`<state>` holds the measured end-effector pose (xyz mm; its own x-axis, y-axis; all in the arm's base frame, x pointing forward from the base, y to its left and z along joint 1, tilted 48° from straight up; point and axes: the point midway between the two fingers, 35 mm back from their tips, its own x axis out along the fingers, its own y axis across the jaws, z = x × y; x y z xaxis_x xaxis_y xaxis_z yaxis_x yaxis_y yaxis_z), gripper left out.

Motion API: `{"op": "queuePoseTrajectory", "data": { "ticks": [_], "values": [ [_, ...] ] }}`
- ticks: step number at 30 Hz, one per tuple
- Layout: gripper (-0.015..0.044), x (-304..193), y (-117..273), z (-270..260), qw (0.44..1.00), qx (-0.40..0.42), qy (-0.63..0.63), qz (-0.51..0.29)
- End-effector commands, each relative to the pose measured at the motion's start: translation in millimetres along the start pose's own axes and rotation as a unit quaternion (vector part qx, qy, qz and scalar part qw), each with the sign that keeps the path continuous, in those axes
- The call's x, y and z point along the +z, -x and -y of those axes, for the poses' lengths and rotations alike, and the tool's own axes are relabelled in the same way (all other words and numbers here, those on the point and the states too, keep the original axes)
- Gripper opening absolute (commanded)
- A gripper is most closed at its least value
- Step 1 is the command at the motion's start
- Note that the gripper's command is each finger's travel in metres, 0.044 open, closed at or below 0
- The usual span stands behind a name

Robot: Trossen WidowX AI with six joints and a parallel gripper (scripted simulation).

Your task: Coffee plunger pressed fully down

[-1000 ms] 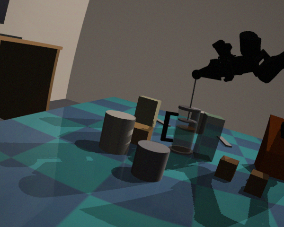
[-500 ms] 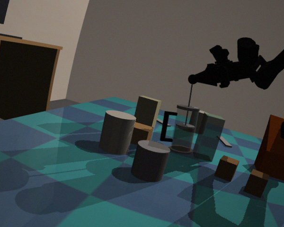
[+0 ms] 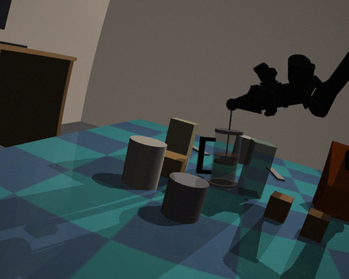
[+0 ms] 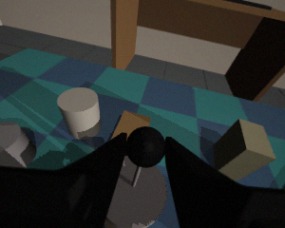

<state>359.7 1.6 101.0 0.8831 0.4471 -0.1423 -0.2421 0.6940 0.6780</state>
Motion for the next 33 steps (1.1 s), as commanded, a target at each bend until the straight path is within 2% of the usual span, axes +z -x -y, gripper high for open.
{"op": "queuePoseTrajectory", "data": {
  "ticks": [1,33],
  "values": [
    [0.0119,-30.5,-8.1,-3.3,0.999,0.009,-0.023,-0.041],
    [0.0119,-23.8,-23.9,2.1,0.999,0.01,-0.023,-0.04]
  ]
}}
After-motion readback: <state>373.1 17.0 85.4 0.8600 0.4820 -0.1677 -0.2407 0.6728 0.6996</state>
